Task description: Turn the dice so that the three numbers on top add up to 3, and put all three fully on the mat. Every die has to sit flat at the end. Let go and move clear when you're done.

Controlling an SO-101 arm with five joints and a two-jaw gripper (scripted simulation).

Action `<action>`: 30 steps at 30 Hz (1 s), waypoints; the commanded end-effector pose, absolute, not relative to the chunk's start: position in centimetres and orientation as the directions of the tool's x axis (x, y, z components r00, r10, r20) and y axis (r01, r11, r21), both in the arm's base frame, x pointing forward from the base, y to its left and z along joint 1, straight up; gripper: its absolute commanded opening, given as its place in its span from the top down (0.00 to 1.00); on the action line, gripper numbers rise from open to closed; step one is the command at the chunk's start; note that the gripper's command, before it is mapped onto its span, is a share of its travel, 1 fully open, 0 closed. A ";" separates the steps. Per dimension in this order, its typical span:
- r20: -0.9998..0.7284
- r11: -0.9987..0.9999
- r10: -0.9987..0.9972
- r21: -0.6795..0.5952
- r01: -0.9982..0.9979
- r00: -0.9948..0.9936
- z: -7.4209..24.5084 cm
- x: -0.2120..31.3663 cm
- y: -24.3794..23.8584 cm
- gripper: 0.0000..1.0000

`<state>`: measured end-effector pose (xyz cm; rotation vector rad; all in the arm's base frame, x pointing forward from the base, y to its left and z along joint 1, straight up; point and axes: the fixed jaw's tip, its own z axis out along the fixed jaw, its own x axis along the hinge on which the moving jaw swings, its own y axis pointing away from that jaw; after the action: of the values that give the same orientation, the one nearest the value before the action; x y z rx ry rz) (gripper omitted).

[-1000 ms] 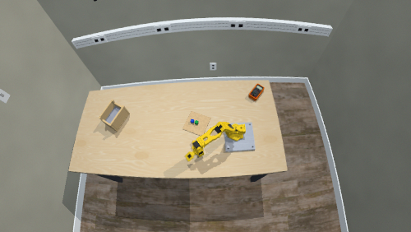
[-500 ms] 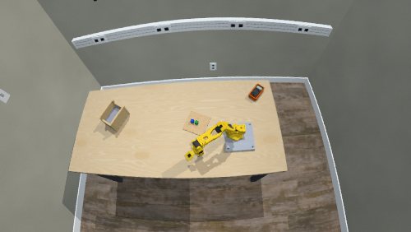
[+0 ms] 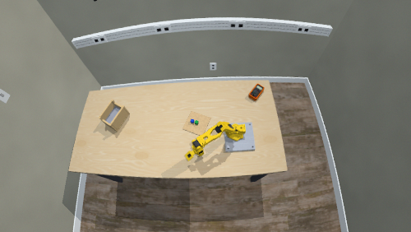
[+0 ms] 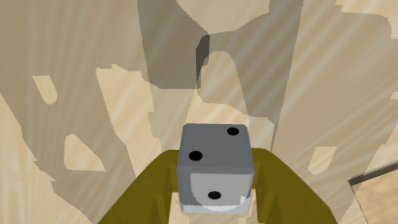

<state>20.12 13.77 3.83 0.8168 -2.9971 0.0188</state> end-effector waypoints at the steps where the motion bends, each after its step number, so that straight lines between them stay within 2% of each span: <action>1: 0.009 0.864 -0.503 0.000 -0.504 -0.864 4.5 20.3 13.9 1.00; 14: 0.009 0.942 -0.336 0.000 -0.336 -0.942 4.5 21.9 9.7 1.00; 21: 0.009 0.995 -0.098 0.000 -0.098 -0.995 4.4 22.6 4.0 1.00; 30: 0.008 0.983 0.184 0.000 0.184 -0.983 4.2 21.5 -2.3 1.00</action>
<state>21.69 -0.69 4.04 -0.1744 -3.1035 0.0012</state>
